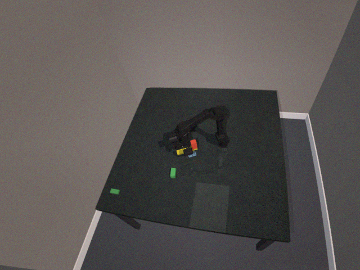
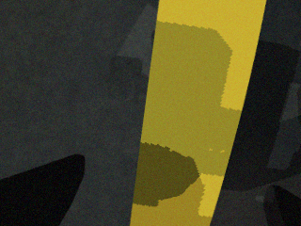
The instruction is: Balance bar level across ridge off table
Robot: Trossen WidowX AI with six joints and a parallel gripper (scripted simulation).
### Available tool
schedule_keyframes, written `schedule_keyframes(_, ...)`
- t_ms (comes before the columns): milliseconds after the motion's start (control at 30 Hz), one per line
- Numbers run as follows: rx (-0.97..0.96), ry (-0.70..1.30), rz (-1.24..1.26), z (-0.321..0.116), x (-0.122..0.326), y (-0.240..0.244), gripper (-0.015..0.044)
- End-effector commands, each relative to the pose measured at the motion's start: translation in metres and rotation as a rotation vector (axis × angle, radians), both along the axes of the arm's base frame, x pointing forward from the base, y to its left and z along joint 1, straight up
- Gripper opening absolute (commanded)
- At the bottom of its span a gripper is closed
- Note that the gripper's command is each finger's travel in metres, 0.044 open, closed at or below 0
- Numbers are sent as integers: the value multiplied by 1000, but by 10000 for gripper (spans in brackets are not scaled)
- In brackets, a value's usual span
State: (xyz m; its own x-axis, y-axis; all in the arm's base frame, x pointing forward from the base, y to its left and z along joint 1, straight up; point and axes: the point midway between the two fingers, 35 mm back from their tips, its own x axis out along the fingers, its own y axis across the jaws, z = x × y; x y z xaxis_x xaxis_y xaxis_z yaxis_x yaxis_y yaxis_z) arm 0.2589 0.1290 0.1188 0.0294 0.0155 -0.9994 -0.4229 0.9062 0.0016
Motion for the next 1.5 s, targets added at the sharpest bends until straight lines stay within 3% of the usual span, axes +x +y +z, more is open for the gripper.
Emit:
schedule_keyframes(0,0,0,0,2,0,0,440)
schedule_keyframes(333,3,-5,0,98,-3,-1,440)
schedule_keyframes(1467,3,-5,0,100,-3,-2,440)
